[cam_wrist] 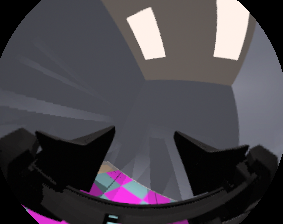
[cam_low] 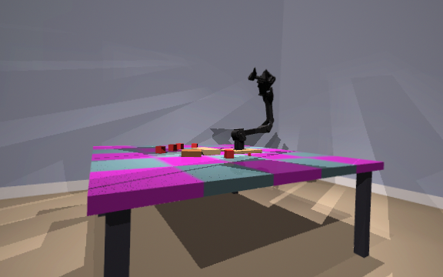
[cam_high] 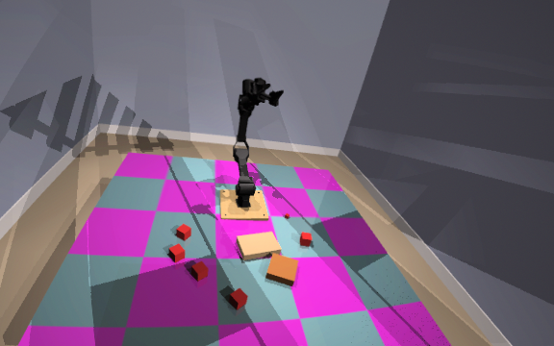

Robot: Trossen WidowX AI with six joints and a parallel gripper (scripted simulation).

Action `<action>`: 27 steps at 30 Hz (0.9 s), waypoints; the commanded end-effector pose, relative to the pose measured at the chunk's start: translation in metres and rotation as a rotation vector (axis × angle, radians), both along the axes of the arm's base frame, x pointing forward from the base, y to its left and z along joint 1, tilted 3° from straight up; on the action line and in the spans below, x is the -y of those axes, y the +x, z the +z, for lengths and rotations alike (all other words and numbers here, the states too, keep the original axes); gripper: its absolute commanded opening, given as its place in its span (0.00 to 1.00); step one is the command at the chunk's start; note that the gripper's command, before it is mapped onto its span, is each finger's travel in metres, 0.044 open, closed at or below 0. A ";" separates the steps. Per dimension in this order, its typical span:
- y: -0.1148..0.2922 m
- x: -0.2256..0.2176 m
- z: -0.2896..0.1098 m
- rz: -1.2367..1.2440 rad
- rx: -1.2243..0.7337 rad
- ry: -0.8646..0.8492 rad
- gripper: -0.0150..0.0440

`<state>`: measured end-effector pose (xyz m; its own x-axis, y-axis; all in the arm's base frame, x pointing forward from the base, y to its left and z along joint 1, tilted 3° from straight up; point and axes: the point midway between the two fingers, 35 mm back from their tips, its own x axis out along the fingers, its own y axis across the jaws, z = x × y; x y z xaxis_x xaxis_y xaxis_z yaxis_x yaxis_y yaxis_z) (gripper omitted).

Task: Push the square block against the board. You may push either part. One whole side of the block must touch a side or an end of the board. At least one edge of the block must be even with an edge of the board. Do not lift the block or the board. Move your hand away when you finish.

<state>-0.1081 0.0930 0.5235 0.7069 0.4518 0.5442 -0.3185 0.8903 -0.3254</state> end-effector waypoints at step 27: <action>0.209 0.032 -0.027 -0.122 -0.458 -0.175 0.25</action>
<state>0.0767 0.0619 0.5078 0.8977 0.4106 0.1596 -0.3486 0.8837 -0.3124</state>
